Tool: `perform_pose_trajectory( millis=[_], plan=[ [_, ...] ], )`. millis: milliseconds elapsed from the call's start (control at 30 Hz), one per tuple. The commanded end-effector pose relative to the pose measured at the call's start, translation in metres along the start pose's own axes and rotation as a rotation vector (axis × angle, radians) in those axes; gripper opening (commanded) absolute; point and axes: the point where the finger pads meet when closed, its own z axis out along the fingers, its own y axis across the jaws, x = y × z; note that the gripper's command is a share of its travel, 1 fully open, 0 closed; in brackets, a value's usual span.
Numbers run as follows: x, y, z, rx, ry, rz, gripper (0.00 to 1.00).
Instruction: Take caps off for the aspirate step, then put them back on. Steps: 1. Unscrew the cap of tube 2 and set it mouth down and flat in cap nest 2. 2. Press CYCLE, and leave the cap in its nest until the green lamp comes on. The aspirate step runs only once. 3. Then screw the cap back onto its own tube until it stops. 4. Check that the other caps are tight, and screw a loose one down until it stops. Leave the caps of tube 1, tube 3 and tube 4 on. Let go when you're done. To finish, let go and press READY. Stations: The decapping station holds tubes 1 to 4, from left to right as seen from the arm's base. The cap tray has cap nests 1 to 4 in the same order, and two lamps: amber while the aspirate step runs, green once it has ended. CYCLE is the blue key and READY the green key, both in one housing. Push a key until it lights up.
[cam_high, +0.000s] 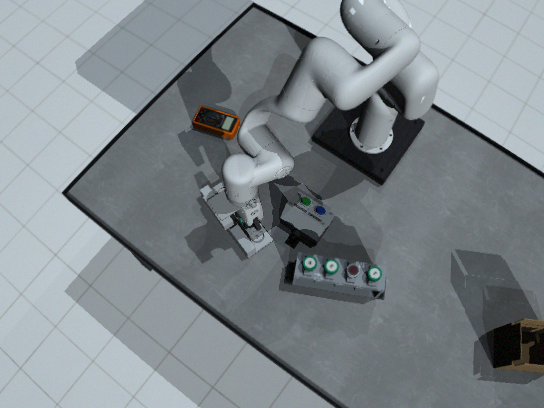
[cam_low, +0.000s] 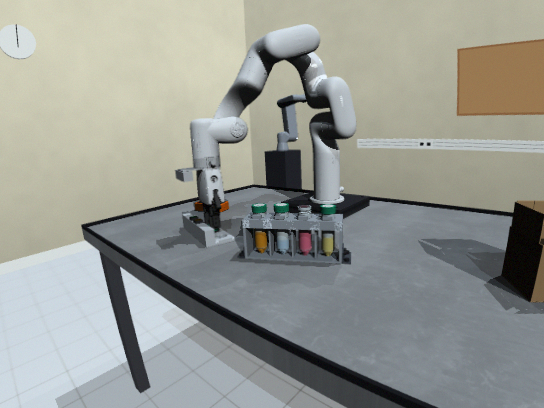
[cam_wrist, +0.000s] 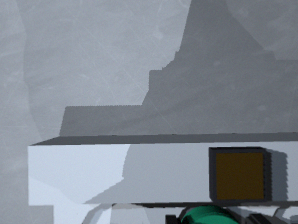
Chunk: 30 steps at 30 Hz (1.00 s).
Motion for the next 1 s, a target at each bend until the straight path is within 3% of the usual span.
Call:
perform_pose_trajectory(
  millis=[0,833,867,967],
  plan=[
    [0.0015,0.0,0.0004,-0.002,0.005,0.0,0.0],
    [0.0013,0.0001,0.0084,-0.002,0.005,0.0,0.0],
    [0.0013,0.0001,0.0084,-0.002,0.005,0.0,0.46],
    [0.0013,0.0001,0.0084,-0.002,0.005,0.0,0.46]
  ],
)
